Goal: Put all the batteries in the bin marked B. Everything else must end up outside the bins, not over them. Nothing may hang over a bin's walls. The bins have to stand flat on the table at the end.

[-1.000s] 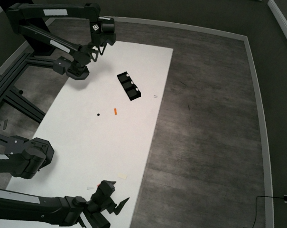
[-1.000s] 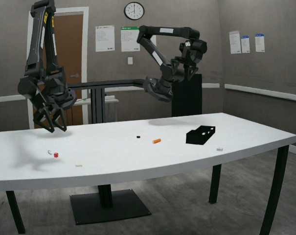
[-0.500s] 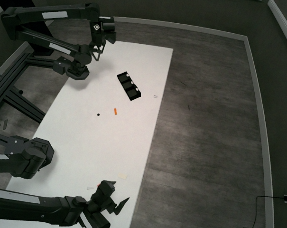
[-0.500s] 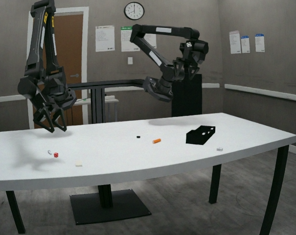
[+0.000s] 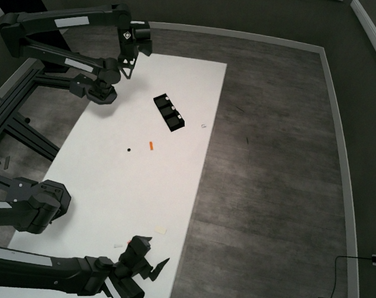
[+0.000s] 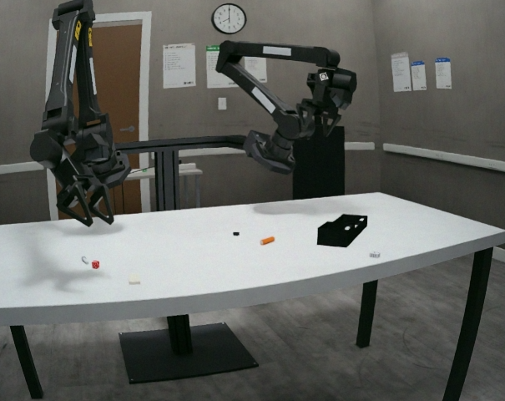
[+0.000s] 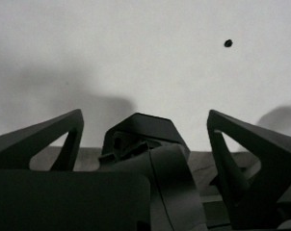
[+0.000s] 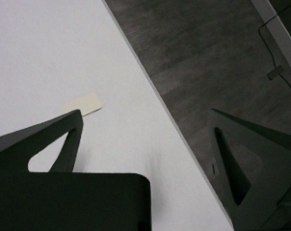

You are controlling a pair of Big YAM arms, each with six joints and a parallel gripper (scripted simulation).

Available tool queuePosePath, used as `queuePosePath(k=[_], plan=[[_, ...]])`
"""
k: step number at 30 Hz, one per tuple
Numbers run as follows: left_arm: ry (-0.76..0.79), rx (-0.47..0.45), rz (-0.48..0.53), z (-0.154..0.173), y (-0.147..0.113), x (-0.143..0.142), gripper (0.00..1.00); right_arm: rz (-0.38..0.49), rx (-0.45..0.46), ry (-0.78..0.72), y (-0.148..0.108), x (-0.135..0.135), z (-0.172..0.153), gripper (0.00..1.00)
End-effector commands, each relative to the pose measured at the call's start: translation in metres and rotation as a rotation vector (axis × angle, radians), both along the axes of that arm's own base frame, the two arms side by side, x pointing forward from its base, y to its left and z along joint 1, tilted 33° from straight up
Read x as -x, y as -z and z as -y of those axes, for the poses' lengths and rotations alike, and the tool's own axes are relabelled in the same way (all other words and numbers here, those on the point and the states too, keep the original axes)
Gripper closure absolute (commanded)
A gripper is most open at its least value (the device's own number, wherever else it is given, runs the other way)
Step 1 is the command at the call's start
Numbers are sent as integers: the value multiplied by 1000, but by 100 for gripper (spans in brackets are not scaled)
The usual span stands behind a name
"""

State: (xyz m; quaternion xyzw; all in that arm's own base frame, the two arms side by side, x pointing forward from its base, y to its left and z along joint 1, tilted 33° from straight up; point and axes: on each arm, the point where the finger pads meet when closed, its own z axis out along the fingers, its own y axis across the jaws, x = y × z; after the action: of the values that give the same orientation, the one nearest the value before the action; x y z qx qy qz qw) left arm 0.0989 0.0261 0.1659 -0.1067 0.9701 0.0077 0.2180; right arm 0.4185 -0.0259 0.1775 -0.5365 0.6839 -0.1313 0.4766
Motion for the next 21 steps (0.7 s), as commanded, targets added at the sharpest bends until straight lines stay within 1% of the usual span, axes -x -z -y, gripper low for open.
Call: queuePosePath(k=[1, 21], plan=[[-5, -23, 40, -2, -24, 0, 0, 7, 2, -1, -3, -1, 0, 0], [-12, -23, 40, -2, -24, 0, 0, 7, 2, -1, -3, -1, 0, 0]])
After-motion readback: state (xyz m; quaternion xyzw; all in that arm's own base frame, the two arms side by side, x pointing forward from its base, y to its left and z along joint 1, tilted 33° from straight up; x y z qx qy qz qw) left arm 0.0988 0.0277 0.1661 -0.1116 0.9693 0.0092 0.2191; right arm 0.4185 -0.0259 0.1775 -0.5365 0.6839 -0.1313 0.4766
